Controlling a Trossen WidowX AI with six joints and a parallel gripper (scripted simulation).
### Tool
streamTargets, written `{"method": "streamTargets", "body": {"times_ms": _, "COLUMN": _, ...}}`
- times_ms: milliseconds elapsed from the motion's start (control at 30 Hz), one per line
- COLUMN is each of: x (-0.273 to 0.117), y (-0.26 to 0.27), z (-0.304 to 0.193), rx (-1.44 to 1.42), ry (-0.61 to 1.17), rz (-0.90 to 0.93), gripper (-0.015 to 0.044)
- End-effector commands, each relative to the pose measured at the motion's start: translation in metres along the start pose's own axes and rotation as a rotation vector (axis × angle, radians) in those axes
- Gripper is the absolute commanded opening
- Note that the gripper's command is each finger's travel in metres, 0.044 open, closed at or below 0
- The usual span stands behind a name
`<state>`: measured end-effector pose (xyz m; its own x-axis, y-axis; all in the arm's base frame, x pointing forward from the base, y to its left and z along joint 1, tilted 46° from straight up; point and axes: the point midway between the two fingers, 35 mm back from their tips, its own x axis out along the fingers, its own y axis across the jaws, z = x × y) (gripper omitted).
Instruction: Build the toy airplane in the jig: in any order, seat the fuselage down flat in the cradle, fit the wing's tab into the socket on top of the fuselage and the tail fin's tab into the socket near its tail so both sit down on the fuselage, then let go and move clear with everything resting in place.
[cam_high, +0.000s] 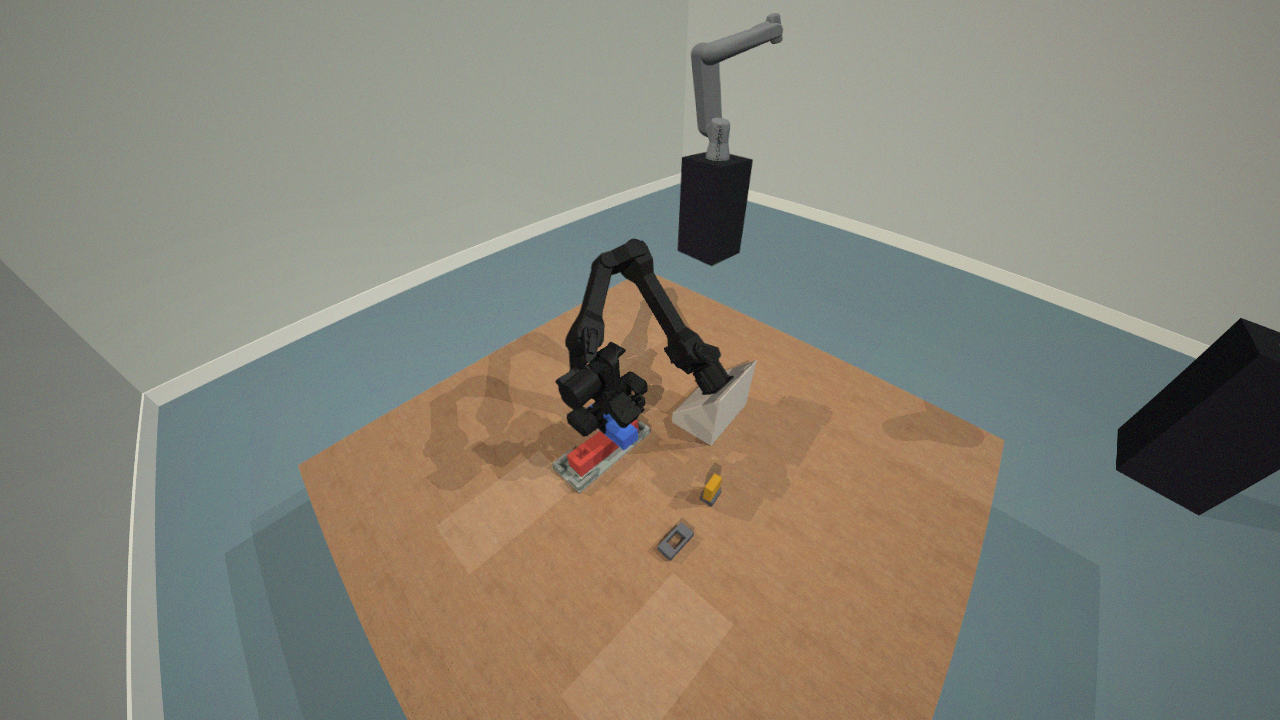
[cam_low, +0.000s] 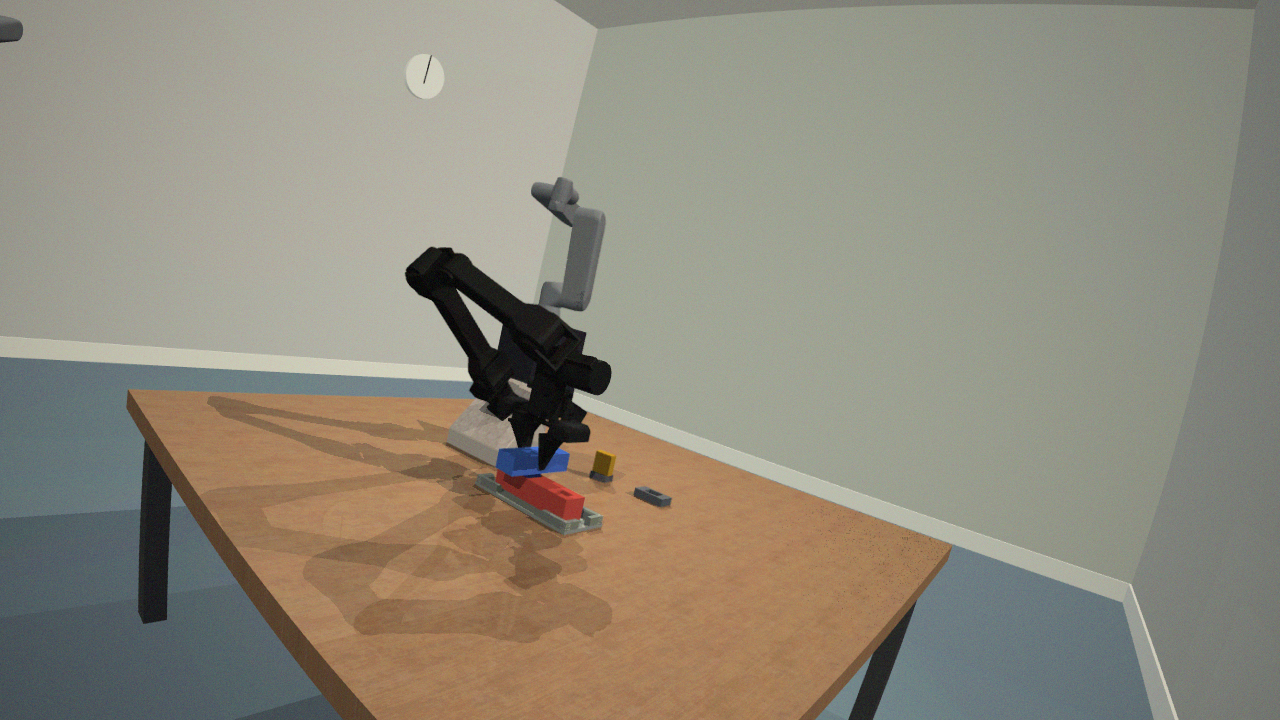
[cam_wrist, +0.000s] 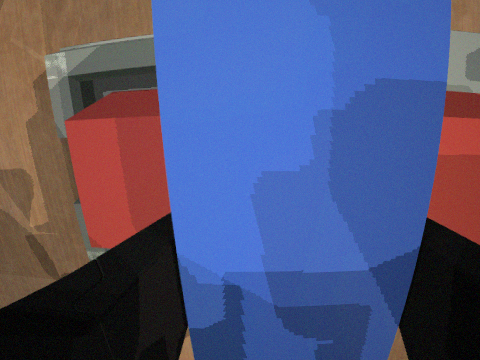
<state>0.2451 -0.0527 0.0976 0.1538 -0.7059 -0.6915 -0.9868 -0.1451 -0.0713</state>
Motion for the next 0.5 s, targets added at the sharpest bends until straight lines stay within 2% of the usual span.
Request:
{"method": "streamTargets", "body": {"times_ms": 0, "x": -0.0002, "y": 0.0000, "z": -0.0001, "rx": 0.002, "ry": 0.000, "rz": 0.001, "gripper": 0.0161}}
{"method": "streamTargets", "body": {"times_ms": 167, "x": -0.0002, "y": 0.0000, "z": -0.0001, "rx": 0.002, "ry": 0.000, "rz": 0.001, "gripper": 0.0030}}
{"method": "streamTargets", "body": {"times_ms": 467, "x": -0.0002, "y": 0.0000, "z": -0.0001, "rx": 0.002, "ry": 0.000, "rz": 0.001, "gripper": 0.0266}}
